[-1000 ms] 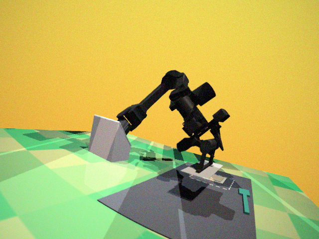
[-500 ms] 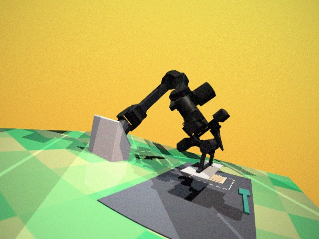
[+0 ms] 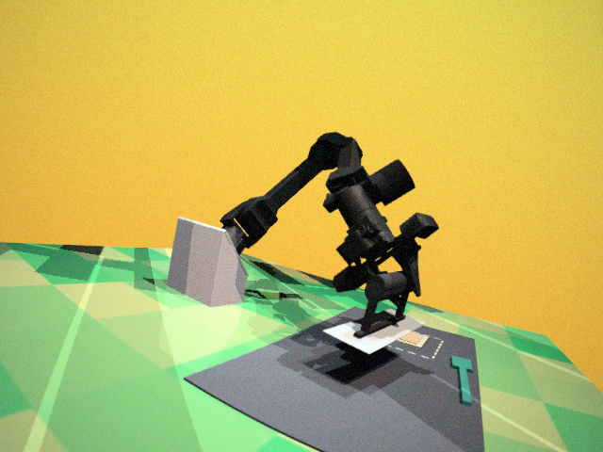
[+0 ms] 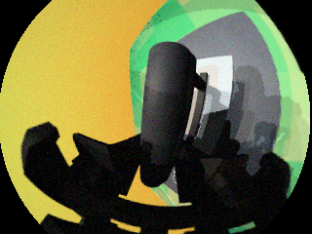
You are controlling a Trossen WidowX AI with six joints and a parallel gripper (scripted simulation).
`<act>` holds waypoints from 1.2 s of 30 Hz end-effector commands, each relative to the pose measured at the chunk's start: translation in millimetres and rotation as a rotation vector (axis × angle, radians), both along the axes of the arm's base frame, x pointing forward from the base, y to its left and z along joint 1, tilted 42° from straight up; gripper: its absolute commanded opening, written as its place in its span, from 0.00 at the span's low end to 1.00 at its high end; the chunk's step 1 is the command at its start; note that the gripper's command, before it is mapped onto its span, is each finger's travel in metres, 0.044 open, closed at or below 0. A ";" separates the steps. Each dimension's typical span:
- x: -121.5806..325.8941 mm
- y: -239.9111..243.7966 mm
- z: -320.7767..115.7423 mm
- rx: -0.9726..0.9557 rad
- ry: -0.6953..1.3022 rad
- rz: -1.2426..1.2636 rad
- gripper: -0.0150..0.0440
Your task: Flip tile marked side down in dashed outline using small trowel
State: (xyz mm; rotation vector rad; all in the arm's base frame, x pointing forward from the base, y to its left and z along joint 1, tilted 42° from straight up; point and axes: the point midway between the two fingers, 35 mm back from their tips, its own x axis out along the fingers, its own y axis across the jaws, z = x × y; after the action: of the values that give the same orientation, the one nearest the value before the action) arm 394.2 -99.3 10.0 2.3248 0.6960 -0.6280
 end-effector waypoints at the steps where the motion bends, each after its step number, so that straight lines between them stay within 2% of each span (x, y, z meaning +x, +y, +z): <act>1: 10.1 -14.2 -7.0 0.021 0.069 -0.080 0.25; 36: 9.6 -83.5 -107.0 0.130 0.723 -0.717 0.25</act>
State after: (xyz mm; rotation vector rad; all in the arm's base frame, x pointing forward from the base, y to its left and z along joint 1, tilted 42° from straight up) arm 402.5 -173.3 -93.1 2.4499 0.2417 -1.7591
